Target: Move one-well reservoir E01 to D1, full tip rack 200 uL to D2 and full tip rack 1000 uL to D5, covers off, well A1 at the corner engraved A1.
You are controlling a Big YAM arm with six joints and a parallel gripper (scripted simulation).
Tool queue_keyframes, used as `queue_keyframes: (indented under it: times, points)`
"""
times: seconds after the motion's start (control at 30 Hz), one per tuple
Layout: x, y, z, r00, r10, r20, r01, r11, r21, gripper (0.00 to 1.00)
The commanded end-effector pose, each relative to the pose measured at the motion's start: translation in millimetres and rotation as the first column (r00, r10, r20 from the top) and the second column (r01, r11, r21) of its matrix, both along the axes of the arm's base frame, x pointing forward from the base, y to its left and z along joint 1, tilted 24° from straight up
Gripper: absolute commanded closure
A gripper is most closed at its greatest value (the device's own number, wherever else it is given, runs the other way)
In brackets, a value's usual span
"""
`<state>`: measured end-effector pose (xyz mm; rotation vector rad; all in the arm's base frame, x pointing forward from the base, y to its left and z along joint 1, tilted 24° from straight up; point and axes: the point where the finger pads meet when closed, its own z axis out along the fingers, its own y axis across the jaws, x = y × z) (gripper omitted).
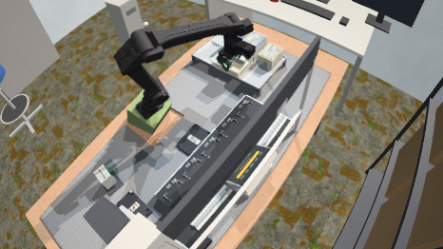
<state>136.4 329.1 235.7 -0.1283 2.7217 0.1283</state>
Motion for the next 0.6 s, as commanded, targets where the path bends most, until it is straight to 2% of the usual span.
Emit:
queue_keyframes:
  times: [0.0, 0.03, 0.07, 0.27, 0.3, 0.37, 0.57]
  points:
    - [1, 8, 16.7, 1.000, -0.016, 0.008, 0.015, 0.999, 0.048, 1.00]
    - [1, 8, 16.7, 1.000, -0.016, 0.008, 0.015, 0.999, 0.048, 1.00]
    - [3, -5, 9.5, 0.999, -0.037, 0.003, 0.037, 0.999, 0.040, 1.00]
    - [4, -21, 7.4, 1.000, -0.018, 0.002, 0.018, 1.000, 0.022, 1.00]
    - [5, -20, 14.2, 1.000, -0.018, 0.006, 0.018, 0.999, 0.037, 1.00]
    - [5, -27, 6.9, 1.000, -0.018, 0.004, 0.018, 0.999, 0.027, 1.00]
    - [6, -39, 5.4, 1.000, -0.018, 0.002, 0.018, 1.000, 0.021, 1.00]
